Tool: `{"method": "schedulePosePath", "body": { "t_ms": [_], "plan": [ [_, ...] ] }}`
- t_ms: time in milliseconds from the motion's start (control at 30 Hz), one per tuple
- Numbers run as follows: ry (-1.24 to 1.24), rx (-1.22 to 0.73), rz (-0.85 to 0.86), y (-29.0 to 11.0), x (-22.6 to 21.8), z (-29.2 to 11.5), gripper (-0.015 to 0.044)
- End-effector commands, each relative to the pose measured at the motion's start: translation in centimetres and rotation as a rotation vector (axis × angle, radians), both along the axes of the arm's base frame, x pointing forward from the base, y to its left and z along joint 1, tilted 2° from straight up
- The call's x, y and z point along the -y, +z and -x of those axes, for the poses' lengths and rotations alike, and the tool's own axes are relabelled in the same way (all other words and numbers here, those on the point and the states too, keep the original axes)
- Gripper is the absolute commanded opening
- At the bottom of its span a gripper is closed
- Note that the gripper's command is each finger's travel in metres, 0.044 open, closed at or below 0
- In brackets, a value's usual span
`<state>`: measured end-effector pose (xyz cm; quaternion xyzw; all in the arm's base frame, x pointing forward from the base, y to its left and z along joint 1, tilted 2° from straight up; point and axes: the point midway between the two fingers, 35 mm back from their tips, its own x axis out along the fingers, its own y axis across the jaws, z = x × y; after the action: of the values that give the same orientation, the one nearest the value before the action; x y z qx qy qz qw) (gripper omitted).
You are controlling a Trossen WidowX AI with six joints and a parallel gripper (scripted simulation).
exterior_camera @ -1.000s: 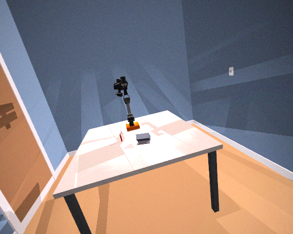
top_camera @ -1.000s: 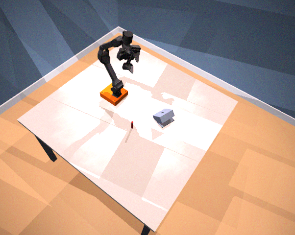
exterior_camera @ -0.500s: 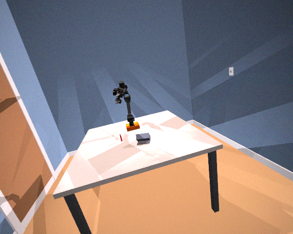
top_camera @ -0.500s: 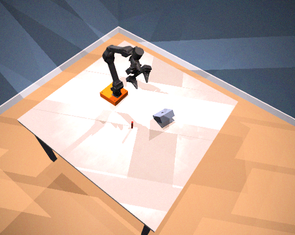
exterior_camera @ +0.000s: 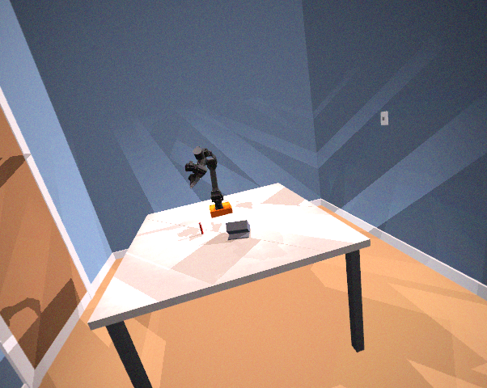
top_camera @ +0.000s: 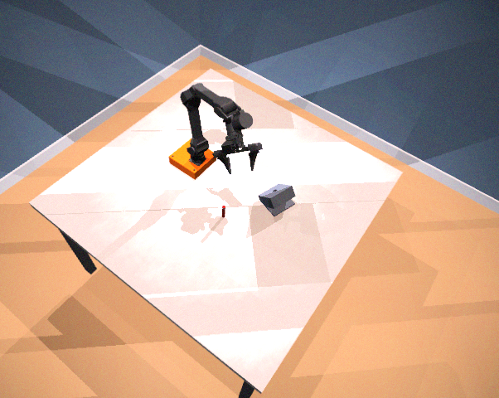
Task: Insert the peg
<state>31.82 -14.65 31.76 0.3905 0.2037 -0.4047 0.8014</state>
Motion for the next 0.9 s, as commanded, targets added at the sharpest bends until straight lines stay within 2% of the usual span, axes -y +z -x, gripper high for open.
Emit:
{"method": "schedulePosePath", "body": {
  "t_ms": [0,467,867],
  "plan": [
    [0.035,-0.092,-0.025,-2.7,0.4,-0.3,0.0440],
    [0.191,-0.384,-0.076,-10.1,1.9,-0.2,0.0440],
    [0.387,-0.635,-0.180,-17.1,2.9,1.5,0.0440]
  ]
}}
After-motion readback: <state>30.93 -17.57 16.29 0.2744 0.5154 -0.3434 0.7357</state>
